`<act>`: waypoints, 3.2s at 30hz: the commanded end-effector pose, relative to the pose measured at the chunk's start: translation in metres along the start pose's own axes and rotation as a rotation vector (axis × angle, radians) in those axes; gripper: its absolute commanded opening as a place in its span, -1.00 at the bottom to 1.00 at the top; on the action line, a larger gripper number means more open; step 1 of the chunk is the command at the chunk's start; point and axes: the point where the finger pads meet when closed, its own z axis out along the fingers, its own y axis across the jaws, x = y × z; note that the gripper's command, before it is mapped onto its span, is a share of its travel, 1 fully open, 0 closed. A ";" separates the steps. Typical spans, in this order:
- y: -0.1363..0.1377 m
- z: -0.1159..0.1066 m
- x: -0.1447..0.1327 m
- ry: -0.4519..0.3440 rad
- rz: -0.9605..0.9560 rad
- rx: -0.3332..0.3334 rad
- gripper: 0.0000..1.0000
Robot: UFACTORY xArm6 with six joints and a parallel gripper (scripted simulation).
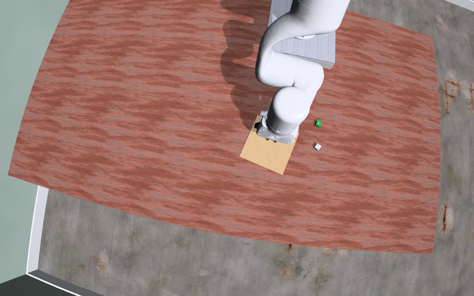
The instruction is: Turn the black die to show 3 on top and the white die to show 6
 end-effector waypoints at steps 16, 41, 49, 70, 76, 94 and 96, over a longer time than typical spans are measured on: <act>0.000 0.002 -0.001 -0.004 0.000 0.000 -0.78; 0.000 0.002 -0.001 -0.004 0.000 0.000 -0.78; 0.000 0.002 -0.001 -0.004 0.000 0.000 -0.78; 0.000 0.002 -0.001 -0.004 0.000 0.000 -0.38; 0.000 0.002 -0.001 -0.004 0.000 0.000 -0.38; 0.000 -0.059 -0.001 -0.004 0.000 0.000 -0.38; 0.000 -0.069 -0.001 -0.004 0.000 0.000 -0.38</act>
